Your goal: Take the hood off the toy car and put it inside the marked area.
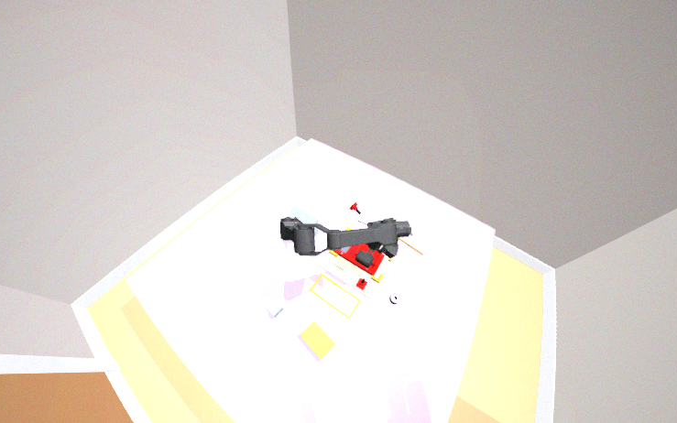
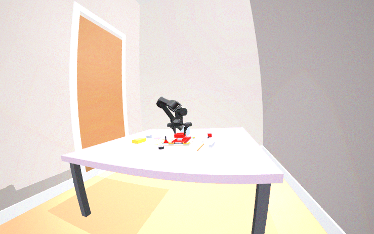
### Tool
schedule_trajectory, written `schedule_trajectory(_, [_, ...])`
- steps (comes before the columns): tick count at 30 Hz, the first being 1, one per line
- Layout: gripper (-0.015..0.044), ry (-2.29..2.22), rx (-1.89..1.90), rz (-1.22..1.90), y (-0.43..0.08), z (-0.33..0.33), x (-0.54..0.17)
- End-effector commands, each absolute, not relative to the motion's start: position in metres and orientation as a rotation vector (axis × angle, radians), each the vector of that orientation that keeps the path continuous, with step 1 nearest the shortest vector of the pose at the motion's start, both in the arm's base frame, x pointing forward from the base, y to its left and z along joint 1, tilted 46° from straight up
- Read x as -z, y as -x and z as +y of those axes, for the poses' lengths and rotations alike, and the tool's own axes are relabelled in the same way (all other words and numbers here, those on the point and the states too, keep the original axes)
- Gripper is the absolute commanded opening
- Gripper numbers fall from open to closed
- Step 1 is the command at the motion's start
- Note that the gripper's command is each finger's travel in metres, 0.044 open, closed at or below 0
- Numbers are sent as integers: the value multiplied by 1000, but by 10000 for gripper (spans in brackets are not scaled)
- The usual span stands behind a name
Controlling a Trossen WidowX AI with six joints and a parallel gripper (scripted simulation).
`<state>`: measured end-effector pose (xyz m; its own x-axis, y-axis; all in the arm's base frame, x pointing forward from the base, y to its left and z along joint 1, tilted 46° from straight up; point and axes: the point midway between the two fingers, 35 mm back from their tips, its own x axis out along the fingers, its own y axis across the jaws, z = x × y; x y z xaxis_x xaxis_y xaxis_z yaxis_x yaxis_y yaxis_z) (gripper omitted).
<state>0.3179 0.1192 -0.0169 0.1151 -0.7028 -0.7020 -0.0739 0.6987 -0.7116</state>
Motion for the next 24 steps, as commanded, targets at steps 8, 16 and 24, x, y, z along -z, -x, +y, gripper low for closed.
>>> schedule_trajectory(8, [0, 684, 517, 1399, -317, 143, -5])
schedule_trajectory(16, [0, 696, 514, 1398, -316, 144, -18])
schedule_trajectory(24, [0, 690, 505, 1401, -322, 119, -50])
